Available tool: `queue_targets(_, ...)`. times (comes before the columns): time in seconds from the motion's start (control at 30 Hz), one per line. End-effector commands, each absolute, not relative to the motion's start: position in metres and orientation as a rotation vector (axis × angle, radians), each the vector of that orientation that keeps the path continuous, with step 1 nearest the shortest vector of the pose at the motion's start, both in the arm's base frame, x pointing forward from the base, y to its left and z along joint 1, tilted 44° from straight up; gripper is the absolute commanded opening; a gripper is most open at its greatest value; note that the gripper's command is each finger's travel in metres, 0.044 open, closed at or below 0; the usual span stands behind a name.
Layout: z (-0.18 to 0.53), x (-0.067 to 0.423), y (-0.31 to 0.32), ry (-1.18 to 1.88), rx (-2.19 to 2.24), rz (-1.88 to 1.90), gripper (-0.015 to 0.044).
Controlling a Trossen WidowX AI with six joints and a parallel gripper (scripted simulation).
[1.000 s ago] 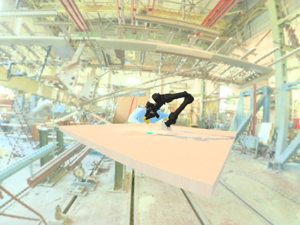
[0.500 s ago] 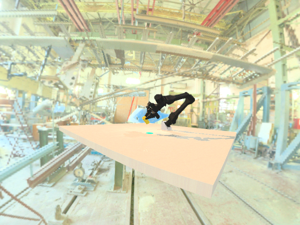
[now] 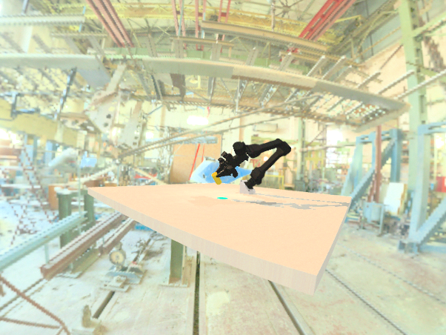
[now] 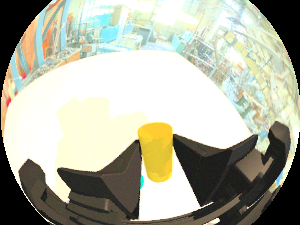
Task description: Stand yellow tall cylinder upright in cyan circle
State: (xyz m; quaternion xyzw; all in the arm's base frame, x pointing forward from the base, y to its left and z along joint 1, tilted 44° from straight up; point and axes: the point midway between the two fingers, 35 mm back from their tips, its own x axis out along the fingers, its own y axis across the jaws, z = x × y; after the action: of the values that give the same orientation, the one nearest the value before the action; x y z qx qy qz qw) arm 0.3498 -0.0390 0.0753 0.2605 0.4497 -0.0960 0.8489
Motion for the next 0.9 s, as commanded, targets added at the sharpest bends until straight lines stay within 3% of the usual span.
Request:
queue_targets(0.0, 0.0761, 0.3489, -0.0393, 0.921, 0.551, -0.217, 0.0105)
queue_targets(0.87, 0.0844, 0.3440, -0.0373, 0.737, 0.586, -0.266, 0.0105)
